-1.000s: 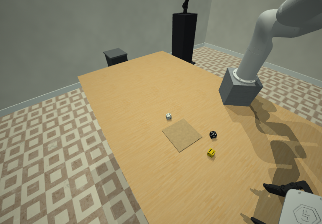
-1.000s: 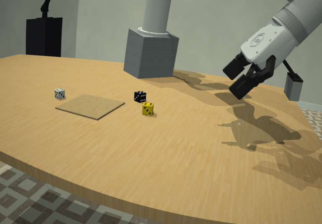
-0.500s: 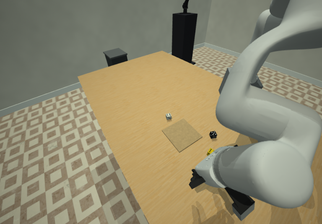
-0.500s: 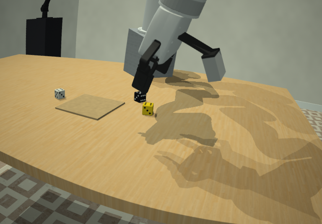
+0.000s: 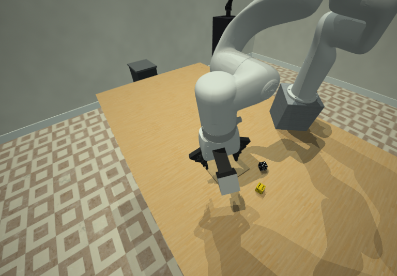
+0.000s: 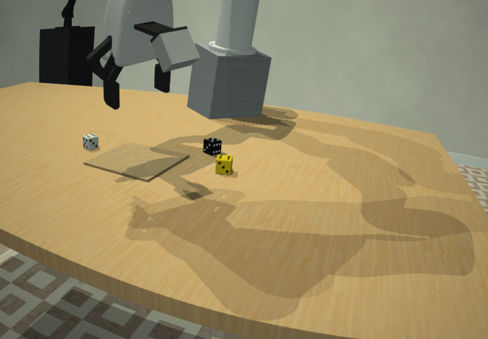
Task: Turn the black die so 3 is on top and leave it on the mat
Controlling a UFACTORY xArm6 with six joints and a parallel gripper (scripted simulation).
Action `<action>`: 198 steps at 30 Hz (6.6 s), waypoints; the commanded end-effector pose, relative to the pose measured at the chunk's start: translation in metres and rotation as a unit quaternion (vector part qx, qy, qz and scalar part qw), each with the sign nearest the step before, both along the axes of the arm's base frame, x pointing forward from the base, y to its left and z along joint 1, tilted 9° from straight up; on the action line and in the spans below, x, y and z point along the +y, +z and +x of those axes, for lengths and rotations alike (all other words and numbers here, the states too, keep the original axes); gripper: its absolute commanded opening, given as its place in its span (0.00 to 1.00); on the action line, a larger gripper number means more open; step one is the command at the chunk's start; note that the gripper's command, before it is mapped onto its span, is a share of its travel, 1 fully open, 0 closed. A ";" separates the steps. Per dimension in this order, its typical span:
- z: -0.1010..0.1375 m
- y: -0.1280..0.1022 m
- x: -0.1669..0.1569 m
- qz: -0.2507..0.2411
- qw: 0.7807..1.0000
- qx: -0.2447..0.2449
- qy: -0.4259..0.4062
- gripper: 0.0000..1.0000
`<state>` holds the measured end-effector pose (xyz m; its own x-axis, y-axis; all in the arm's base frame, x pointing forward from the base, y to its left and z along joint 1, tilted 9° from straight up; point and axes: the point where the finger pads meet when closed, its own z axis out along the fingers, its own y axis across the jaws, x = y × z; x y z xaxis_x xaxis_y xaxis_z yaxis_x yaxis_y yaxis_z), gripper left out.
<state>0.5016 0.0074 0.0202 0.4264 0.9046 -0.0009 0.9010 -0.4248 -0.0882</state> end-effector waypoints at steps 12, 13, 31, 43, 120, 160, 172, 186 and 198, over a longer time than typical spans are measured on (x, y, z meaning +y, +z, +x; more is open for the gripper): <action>-0.057 0.002 -0.134 0.041 0.979 -0.081 -0.183 1.00; -0.060 0.002 -0.137 0.041 0.978 -0.082 -0.187 1.00; -0.061 0.002 -0.138 0.041 0.978 -0.083 -0.189 1.00; -0.053 -0.051 -0.133 0.040 0.978 -0.082 -0.190 1.00; -0.085 -0.094 -0.023 0.040 0.978 -0.082 -0.190 1.00; -0.131 -0.086 0.096 0.040 0.978 -0.082 -0.190 1.00; -0.131 -0.086 0.096 0.040 0.978 -0.082 -0.190 1.00; -0.131 -0.086 0.096 0.040 0.978 -0.082 -0.190 1.00; -0.120 -0.084 0.103 0.040 0.978 -0.082 -0.190 1.00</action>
